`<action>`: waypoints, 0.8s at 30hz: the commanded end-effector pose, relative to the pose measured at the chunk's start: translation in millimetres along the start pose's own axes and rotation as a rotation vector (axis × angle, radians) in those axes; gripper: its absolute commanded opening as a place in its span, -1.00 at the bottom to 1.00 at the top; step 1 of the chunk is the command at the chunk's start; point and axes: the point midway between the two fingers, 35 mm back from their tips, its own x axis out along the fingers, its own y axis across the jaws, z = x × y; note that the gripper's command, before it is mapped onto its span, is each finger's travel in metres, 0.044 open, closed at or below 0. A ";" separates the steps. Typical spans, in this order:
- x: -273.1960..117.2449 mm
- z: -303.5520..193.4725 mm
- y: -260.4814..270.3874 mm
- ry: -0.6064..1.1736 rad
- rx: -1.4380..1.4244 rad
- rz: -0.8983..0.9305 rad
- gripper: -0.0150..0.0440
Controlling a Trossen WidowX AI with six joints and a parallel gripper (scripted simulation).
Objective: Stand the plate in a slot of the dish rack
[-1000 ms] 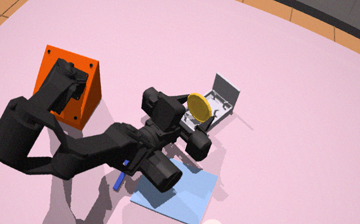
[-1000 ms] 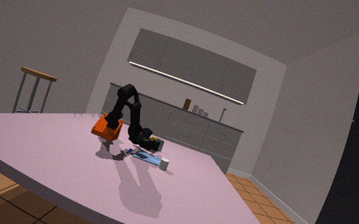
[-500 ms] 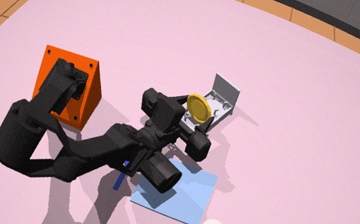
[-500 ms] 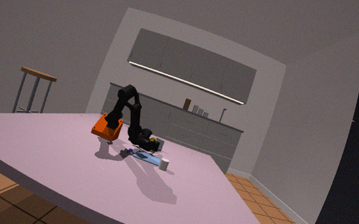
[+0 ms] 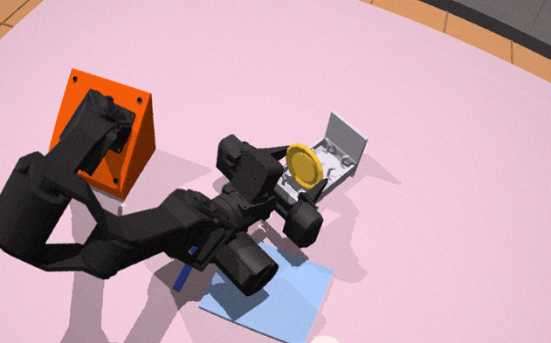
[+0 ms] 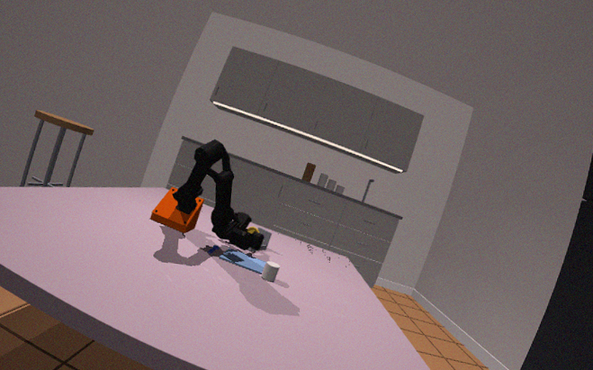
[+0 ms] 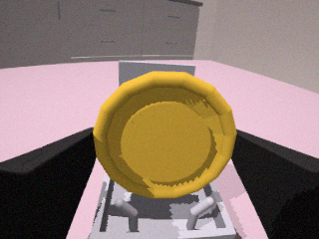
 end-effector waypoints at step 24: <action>-7.2 116.0 -13.7 -0.003 0.030 0.034 0.86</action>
